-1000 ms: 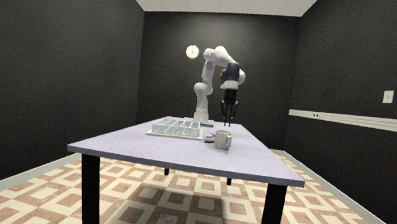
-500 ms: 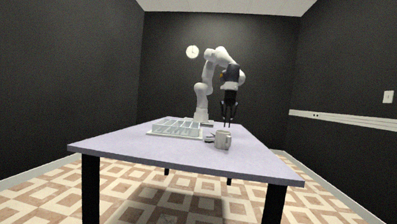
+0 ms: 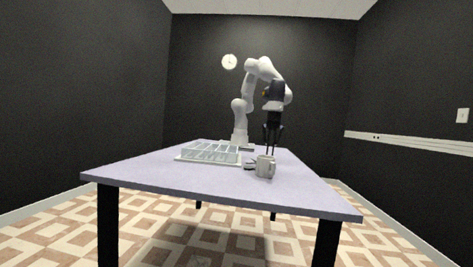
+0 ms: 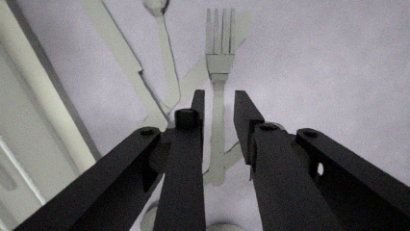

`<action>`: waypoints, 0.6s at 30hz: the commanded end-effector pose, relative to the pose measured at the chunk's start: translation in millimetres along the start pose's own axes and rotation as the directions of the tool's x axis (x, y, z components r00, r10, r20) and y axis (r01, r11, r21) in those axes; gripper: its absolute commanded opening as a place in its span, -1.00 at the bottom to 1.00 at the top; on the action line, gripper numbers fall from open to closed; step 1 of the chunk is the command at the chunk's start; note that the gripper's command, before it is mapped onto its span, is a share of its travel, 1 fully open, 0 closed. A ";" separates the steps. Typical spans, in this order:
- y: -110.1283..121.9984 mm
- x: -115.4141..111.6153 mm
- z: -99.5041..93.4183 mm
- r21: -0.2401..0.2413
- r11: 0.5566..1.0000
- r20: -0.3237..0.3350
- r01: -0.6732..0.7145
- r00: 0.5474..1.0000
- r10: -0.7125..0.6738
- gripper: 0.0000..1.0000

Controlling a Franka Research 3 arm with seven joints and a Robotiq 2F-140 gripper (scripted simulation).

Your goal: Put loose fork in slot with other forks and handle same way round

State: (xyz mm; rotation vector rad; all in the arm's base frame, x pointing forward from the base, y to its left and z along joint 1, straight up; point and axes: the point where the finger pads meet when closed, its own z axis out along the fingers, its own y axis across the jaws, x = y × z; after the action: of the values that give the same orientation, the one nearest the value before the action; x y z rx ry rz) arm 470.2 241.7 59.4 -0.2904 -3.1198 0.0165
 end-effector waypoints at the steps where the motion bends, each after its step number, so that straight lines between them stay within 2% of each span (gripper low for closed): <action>1: 1.3 -1.7 6.7 -0.006 1.000 0.005 0.009 1.000 -0.009 -0.51; 18: 1.5 -1.7 25.6 -0.006 1.000 0.005 0.009 1.000 -0.009 -0.51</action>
State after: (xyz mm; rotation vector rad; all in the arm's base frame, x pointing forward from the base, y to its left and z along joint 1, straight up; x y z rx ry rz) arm 470.2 242.2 37.0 -0.2914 -3.1201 0.0148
